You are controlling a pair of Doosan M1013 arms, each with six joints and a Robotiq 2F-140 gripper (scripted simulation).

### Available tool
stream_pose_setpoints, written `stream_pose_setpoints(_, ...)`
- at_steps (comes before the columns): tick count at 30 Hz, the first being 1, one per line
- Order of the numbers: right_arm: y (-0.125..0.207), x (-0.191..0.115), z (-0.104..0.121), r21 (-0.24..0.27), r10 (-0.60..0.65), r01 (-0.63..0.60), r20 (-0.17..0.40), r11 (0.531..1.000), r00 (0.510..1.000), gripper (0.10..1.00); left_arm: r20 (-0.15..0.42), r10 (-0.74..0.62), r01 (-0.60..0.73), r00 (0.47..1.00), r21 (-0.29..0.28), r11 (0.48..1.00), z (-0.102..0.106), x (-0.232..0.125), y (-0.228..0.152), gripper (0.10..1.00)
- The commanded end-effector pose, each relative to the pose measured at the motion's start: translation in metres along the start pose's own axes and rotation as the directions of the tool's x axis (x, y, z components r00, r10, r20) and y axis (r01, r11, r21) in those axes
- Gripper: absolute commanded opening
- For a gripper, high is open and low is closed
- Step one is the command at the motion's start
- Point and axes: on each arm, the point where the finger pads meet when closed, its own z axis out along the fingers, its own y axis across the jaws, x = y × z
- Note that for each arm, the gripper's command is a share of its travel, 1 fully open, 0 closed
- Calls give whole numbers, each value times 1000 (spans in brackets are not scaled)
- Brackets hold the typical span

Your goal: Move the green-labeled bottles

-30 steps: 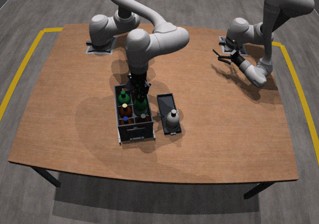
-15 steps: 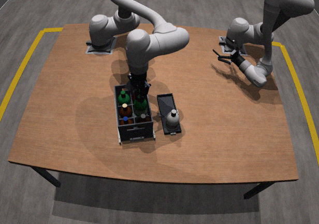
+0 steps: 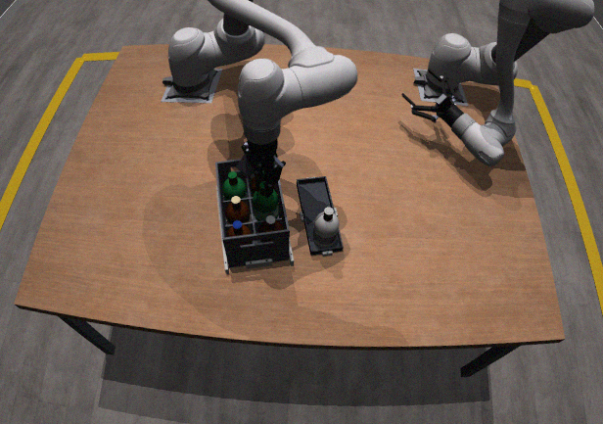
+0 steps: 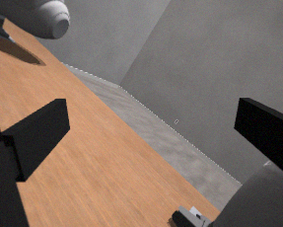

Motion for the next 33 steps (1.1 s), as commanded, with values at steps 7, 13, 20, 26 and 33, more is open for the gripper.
stream_pose_setpoints(7, 0, 0, 8, 2, 0, 0, 0, 1000, 1000, 99, 0, 0, 0, 1000, 0, 1000, 0, 0, 0, 1000)
stream_pose_setpoints(13, 0, 0, 15, 2, 0, 0, 0, 1000, 1000, 99, 0, 0, 0, 1000, 0, 1000, 0, 0, 0, 1000)
stream_pose_setpoints(20, 0, 0, 20, 2, 0, 0, 0, 1000, 1000, 99, 0, 0, 0, 1000, 0, 1000, 0, 0, 0, 1000)
stream_pose_setpoints(26, 0, 0, 24, 2, 0, 0, 0, 1000, 1000, 99, 0, 0, 0, 1000, 0, 1000, 0, 0, 0, 1000)
stream_pose_setpoints(33, 0, 0, 26, 2, 0, 0, 0, 1000, 1000, 99, 0, 0, 0, 1000, 0, 1000, 0, 0, 0, 1000)
